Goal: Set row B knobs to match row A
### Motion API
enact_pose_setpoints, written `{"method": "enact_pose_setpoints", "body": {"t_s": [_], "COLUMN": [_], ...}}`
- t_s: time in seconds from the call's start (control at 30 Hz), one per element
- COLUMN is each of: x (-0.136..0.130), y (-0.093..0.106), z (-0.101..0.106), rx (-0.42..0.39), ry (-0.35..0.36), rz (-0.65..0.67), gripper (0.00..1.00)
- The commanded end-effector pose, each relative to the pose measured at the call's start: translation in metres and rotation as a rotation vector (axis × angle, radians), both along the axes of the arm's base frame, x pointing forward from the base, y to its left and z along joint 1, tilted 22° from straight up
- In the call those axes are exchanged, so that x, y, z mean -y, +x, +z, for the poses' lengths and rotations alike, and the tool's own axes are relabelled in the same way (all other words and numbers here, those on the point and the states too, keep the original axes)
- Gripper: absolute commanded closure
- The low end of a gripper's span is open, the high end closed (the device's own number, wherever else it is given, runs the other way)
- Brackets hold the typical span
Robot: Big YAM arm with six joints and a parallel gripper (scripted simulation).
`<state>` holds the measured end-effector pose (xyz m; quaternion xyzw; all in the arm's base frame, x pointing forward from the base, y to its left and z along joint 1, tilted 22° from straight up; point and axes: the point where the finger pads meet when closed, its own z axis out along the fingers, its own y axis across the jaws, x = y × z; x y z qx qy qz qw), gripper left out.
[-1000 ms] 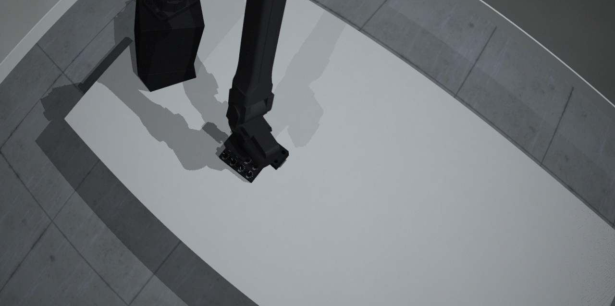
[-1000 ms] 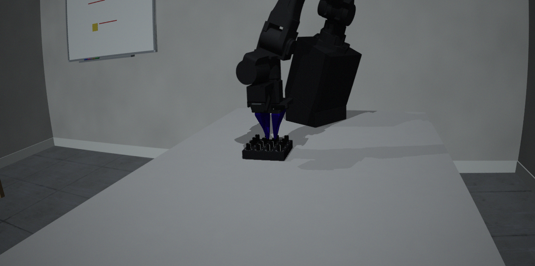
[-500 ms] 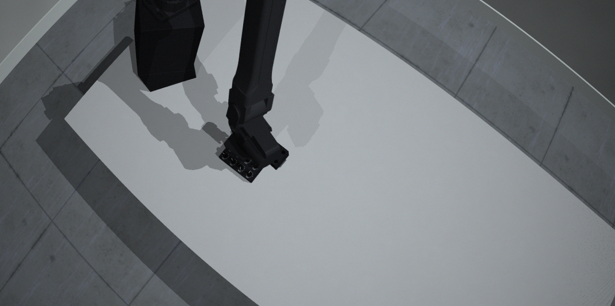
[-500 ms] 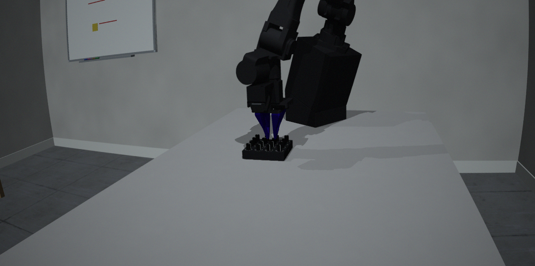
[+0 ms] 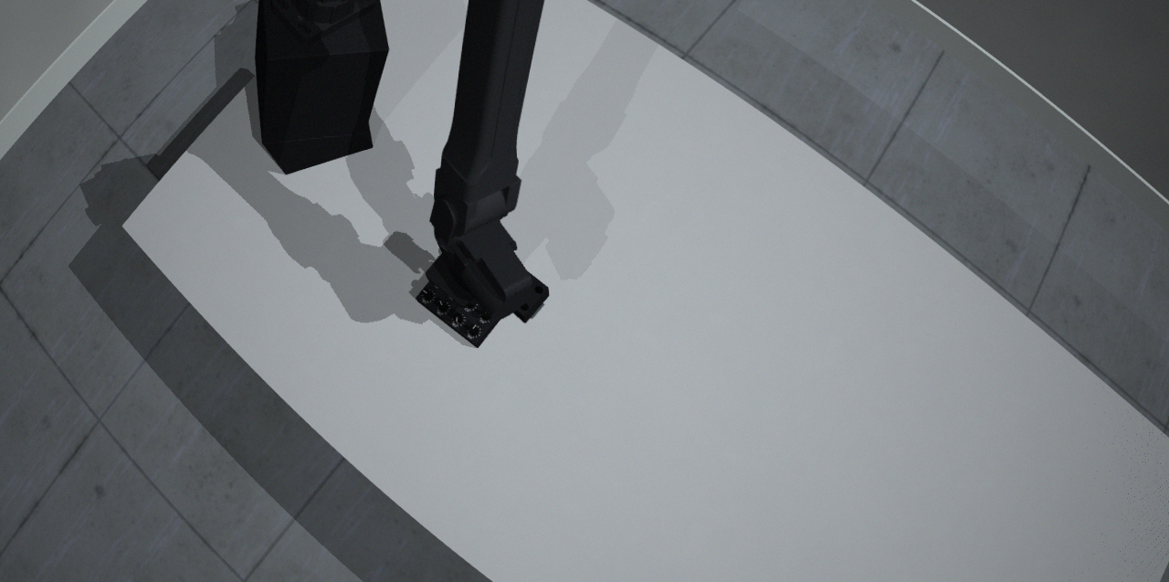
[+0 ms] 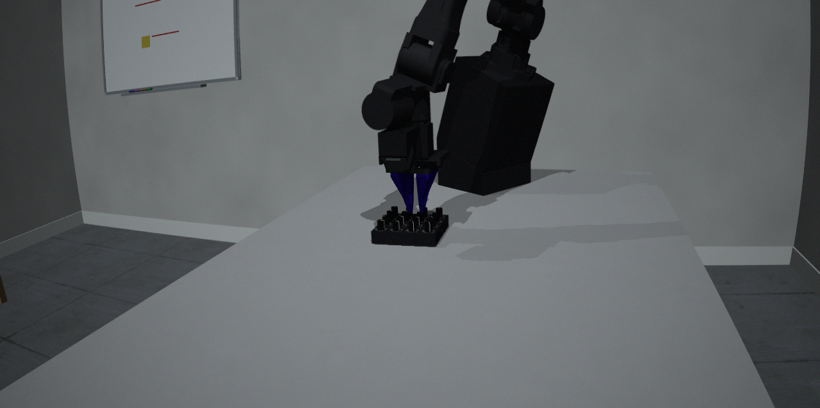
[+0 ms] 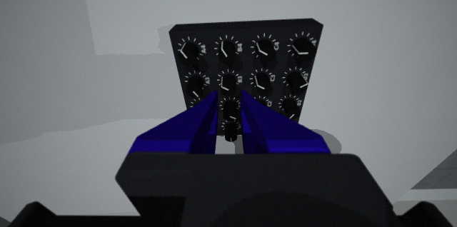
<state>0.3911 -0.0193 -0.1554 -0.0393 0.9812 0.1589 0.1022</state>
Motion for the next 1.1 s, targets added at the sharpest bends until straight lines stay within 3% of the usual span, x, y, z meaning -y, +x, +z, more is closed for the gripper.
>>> {"method": "enact_pose_setpoints", "body": {"t_s": [0.0,1.07], "x": [0.0007,0.0035], "y": [0.0129,0.0047], "z": [-0.0009,-0.0029], "rx": [0.022,0.013], "ry": [-0.007,-0.006], "rz": [-0.001,-0.004], "gripper": [0.82,0.82]}}
